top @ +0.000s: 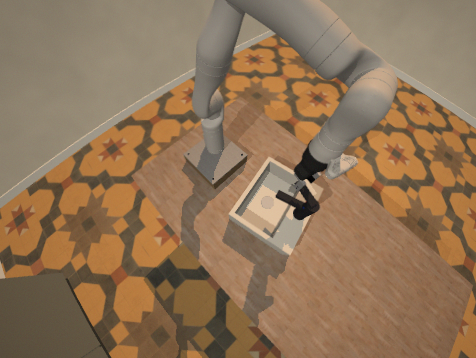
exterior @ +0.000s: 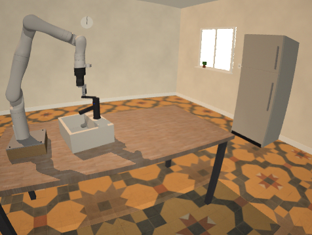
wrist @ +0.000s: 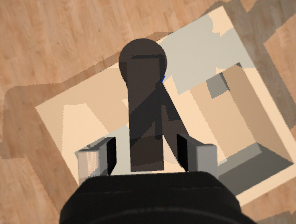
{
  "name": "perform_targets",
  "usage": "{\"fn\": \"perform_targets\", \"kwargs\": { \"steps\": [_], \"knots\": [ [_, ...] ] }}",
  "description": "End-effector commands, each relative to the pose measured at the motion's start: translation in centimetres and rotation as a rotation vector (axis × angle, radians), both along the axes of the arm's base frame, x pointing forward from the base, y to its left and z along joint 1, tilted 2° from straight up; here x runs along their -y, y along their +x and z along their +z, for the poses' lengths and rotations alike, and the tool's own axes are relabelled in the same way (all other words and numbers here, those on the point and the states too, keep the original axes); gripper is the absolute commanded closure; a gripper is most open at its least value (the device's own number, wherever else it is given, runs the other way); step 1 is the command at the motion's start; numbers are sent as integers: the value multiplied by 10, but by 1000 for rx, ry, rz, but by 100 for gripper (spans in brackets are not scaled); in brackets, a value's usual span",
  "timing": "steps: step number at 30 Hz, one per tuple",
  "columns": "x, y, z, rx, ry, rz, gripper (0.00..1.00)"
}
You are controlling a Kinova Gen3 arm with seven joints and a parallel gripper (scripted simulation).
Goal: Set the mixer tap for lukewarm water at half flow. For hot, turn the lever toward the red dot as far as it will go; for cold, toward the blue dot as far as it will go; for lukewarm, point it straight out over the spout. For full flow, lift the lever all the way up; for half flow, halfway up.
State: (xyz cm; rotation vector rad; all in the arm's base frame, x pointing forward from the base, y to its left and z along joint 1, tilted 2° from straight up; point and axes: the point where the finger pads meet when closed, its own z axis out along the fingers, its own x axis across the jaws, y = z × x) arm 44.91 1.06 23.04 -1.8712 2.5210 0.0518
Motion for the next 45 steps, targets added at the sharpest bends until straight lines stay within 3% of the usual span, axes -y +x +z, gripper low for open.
{"fn": "perform_targets", "kwargs": {
  "steps": [1,23,45],
  "knots": [
    [0,0,1,2,0,0,0],
    [0,0,-1,2,0,0,0],
    [-1,0,-18,2,0,0,0]
  ]
}}
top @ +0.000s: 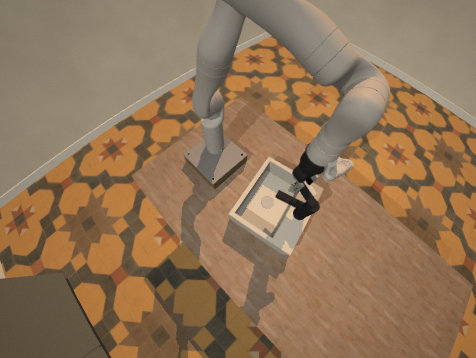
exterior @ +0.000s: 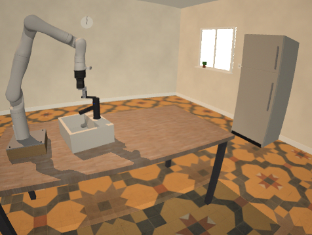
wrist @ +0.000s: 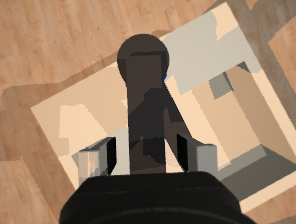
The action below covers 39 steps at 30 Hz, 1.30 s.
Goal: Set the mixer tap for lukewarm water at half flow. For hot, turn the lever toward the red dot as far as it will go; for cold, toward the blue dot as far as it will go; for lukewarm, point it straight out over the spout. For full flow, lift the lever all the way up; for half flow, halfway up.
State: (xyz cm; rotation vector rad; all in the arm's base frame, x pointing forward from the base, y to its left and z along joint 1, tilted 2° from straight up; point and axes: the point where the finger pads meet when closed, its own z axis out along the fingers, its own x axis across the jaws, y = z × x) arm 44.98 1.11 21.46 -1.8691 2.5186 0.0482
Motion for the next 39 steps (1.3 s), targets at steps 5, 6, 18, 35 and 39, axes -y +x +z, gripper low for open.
{"fn": "perform_targets", "kwargs": {
  "steps": [5,6,18,35,39],
  "knots": [
    [0,-1,-7,-2,0,0,0],
    [0,-1,-8,-2,0,0,0],
    [0,-1,-15,-2,0,0,0],
    [0,-1,-16,-2,0,0,0],
    [0,-1,-16,-2,0,0,0]
  ]
}}
